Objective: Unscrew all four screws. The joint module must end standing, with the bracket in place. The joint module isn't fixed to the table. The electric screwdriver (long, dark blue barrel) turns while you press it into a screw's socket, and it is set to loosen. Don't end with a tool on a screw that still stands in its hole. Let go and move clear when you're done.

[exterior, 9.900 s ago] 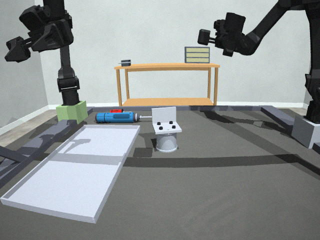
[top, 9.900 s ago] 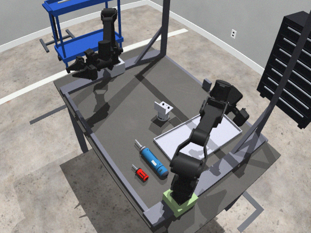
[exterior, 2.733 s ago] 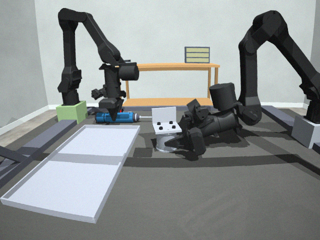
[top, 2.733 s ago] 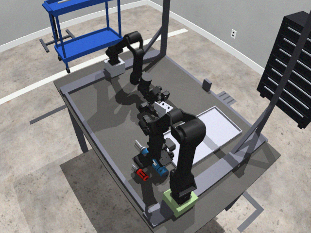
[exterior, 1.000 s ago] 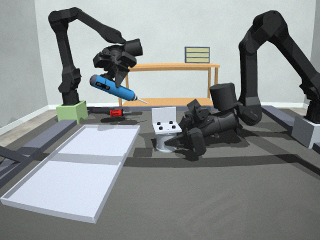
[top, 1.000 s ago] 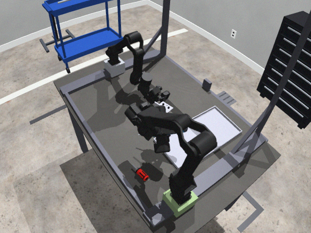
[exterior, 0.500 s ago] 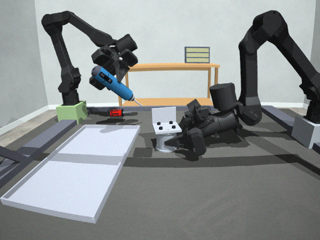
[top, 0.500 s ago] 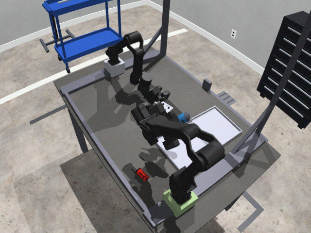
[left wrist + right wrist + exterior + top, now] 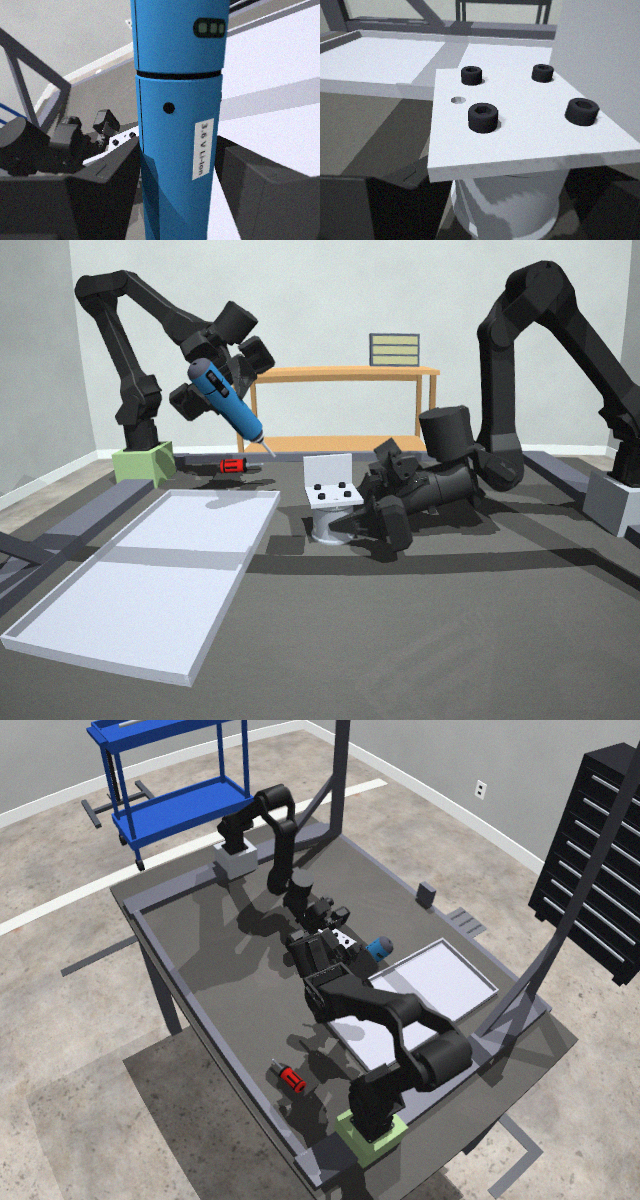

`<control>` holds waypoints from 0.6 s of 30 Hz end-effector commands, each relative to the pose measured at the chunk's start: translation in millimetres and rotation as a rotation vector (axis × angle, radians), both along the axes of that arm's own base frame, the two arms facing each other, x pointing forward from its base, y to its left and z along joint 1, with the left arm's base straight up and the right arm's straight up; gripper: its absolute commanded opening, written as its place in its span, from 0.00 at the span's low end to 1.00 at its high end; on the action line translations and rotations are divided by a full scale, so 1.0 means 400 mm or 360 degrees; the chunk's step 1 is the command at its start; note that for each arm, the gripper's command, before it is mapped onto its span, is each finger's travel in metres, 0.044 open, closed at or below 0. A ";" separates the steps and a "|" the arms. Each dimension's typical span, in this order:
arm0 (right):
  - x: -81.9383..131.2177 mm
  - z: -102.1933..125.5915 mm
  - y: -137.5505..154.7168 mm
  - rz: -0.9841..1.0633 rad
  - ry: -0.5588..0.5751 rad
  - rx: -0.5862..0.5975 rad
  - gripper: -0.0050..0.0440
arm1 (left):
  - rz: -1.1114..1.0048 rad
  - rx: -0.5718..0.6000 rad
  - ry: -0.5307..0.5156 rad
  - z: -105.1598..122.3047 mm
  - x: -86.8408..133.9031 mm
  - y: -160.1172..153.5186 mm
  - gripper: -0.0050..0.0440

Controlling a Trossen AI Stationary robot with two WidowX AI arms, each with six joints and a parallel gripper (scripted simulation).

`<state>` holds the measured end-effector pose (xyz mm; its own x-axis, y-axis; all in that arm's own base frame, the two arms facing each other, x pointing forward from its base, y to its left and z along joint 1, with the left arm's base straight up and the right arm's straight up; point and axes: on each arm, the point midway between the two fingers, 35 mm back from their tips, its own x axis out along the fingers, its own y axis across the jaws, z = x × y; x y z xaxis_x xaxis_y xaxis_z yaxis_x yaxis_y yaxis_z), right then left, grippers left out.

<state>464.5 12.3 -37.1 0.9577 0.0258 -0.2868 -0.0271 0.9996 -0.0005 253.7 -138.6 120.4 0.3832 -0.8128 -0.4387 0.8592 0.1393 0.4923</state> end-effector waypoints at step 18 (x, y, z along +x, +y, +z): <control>0.012 0.030 0.001 0.0000 -0.0050 0.0002 0.59 | 0.0482 -0.0463 0.0027 0.089 0.020 -0.104 0.43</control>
<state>464.5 12.3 -37.1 0.9577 0.0258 -0.2868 -0.0271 0.9996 -0.0005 259.3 -169.5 137.2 0.5586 -0.7722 -0.3028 0.8132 0.4381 0.3830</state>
